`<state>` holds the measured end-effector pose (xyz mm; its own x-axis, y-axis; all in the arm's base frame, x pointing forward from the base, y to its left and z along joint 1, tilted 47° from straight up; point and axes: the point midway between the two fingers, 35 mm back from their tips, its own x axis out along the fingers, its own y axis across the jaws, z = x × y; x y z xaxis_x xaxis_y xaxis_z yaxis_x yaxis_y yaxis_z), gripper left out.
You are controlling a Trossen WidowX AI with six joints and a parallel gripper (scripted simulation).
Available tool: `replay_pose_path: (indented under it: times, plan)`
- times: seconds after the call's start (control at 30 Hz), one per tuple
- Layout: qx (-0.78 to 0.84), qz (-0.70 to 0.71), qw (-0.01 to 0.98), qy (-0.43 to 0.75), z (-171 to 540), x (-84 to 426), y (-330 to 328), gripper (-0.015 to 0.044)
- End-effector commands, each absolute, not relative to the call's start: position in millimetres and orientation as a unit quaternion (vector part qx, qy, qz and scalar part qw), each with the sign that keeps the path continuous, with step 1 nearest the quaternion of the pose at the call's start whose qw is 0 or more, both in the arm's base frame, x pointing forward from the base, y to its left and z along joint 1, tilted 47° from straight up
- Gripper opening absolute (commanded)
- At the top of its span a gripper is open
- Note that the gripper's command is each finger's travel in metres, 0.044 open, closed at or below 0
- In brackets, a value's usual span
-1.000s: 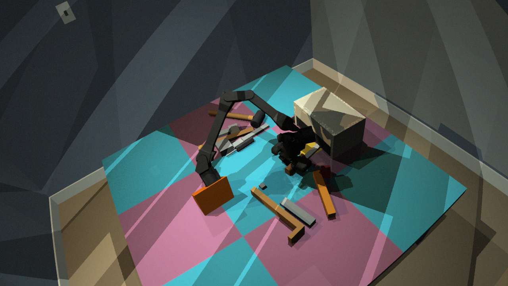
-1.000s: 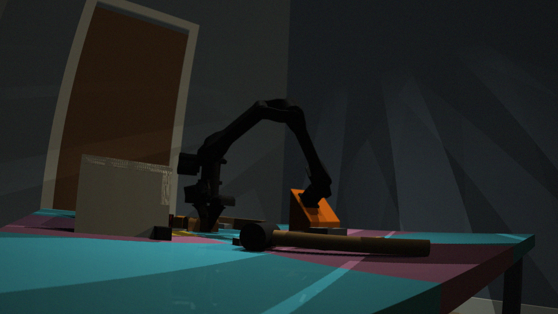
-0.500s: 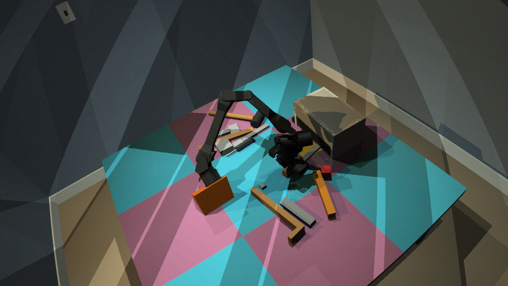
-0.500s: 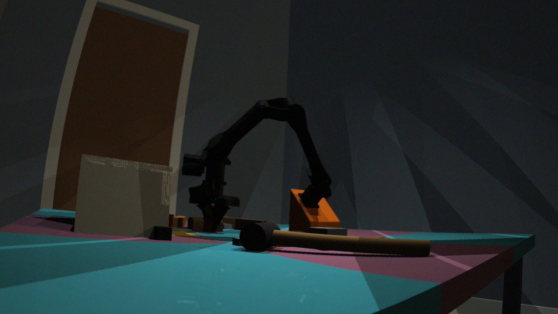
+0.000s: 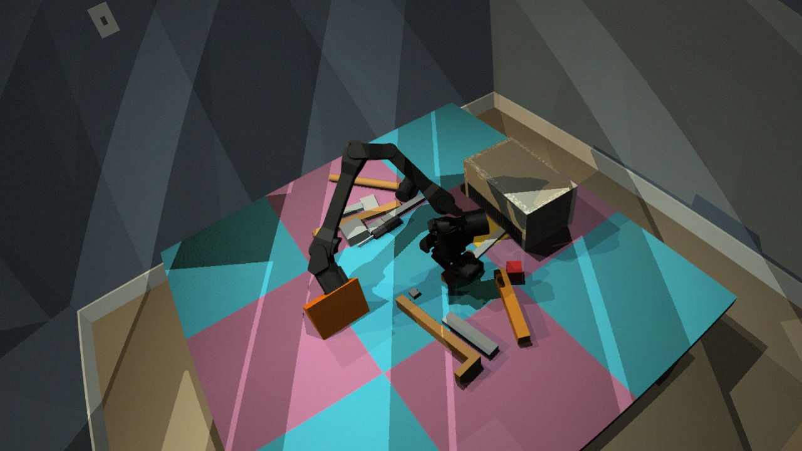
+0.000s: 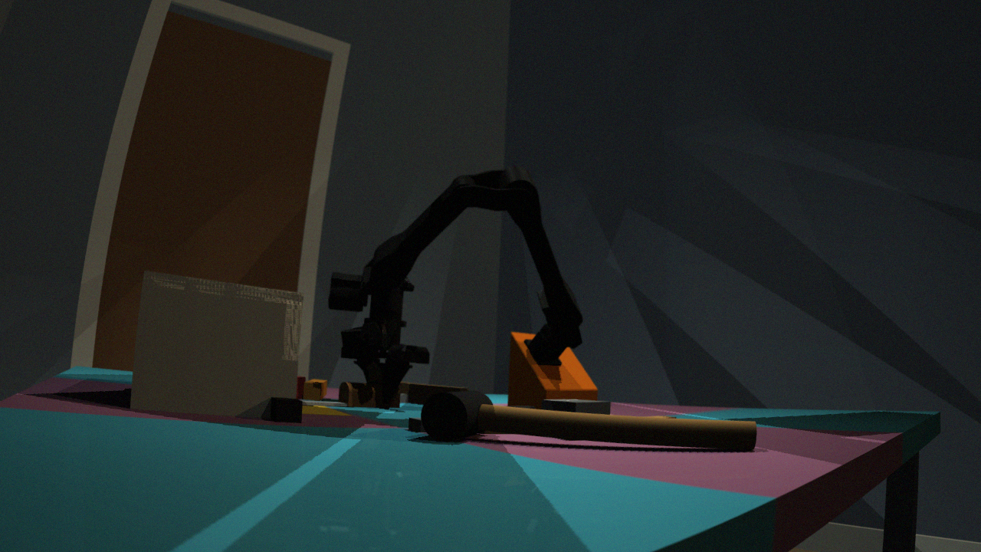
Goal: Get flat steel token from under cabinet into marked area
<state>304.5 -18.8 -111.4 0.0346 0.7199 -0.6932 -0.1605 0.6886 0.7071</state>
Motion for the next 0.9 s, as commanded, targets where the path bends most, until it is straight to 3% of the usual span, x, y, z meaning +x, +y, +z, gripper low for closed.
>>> replay_pose_path:
  times: [0.0,0.87]
  plan:
    - [0.227,0.323,0.681,0.617,-113,297,-19,0.0]
    - [0.227,0.323,0.681,0.617,-120,261,-24,0.0]
